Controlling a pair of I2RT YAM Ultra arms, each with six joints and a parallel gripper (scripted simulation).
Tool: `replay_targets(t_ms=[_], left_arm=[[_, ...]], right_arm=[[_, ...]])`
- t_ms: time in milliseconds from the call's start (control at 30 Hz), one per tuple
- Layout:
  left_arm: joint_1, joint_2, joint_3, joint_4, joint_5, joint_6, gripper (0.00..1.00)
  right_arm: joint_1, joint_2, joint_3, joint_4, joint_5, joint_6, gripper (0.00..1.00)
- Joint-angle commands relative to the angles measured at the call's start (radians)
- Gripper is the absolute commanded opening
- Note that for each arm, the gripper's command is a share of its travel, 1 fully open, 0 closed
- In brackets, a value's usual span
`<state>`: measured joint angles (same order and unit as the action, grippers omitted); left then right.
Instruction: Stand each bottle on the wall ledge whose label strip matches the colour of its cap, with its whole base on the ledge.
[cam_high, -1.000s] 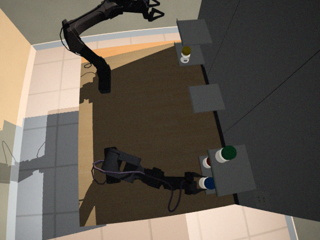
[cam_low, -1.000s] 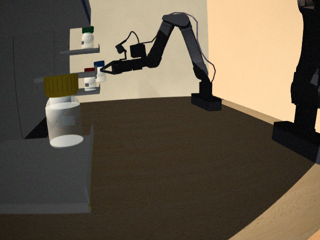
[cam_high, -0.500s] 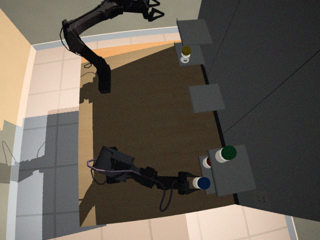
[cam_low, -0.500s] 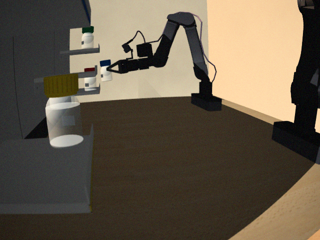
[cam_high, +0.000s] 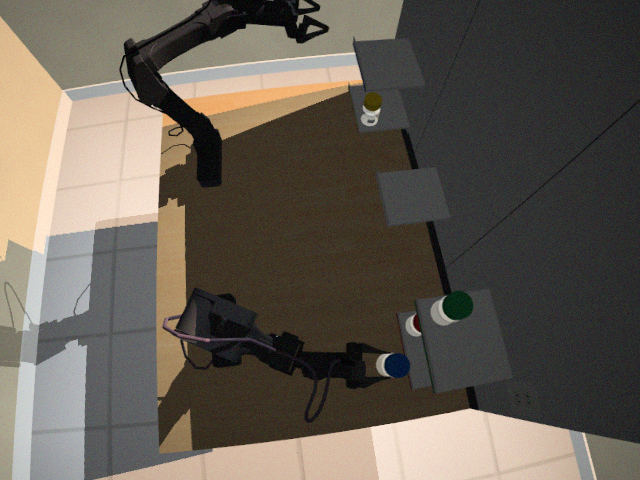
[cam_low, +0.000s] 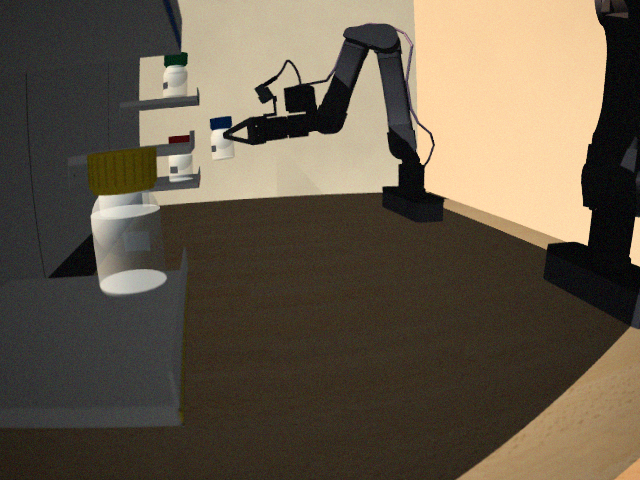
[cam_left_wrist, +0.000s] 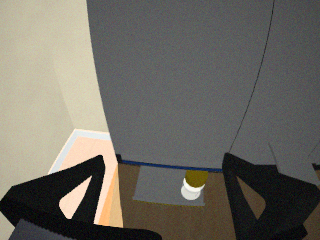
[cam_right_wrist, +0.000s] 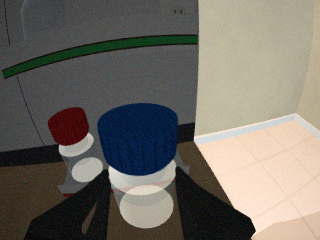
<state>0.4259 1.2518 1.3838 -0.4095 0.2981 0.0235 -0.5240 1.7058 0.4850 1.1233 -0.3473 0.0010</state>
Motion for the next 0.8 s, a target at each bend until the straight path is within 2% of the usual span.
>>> replay_targets(t_ms=[0,767], left_arm=[[0.002,-0.004,0.023,-0.014,0.002,0.008,1.0],[-0.008,0.009,0.036,-0.027,-0.014,0.006,1.0]], right_arm=[[-0.018,-0.056,-0.012,0.063,-0.022,-0.003,0.49],[-0.029,-0.096,-0.034,0.054,-0.044,-0.002,0.49]])
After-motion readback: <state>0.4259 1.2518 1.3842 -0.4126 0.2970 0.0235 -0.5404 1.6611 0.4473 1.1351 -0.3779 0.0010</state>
